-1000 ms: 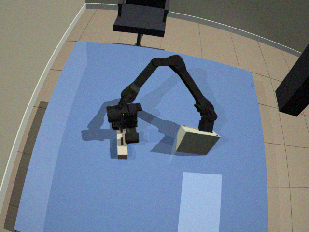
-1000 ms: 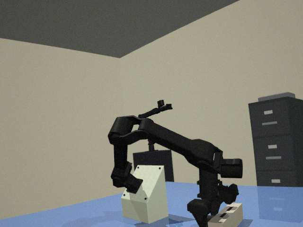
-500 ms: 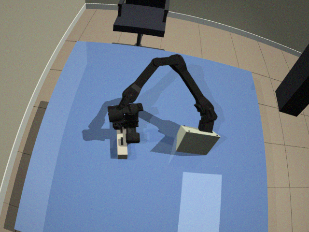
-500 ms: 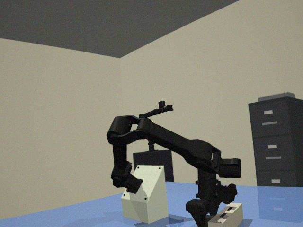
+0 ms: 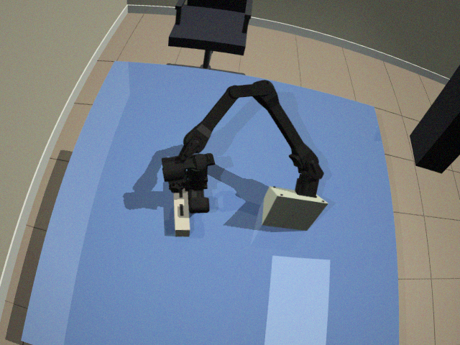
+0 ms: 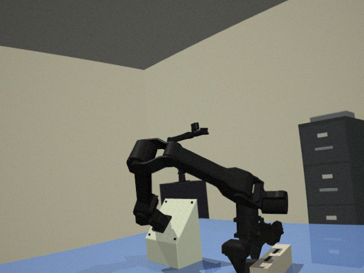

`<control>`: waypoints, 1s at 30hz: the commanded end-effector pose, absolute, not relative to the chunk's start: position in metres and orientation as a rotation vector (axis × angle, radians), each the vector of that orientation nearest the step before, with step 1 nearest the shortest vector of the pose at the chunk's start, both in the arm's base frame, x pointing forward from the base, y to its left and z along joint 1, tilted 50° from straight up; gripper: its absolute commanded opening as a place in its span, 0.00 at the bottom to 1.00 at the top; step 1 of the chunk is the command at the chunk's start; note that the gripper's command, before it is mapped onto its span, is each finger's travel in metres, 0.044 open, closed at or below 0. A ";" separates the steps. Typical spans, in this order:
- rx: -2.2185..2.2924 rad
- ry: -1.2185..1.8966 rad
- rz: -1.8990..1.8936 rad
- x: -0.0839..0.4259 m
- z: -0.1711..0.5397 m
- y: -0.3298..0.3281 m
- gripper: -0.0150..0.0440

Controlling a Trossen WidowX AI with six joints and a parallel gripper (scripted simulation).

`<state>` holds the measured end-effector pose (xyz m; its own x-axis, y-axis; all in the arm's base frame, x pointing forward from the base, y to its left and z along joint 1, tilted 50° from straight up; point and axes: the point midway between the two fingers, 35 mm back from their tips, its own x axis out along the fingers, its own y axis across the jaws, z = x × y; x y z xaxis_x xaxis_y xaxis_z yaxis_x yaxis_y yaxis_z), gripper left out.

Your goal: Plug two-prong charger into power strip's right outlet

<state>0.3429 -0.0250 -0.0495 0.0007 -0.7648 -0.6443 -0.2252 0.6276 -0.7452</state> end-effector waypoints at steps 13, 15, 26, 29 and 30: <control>-0.857 1.555 -0.518 0.329 -0.048 -0.028 1.00; -0.857 1.555 -0.518 0.327 -0.048 -0.028 1.00; -0.857 1.556 -0.517 0.316 -0.046 -0.030 1.00; -0.857 1.556 -0.517 0.313 -0.046 -0.031 1.00; -0.857 1.556 -0.517 0.312 -0.046 -0.031 1.00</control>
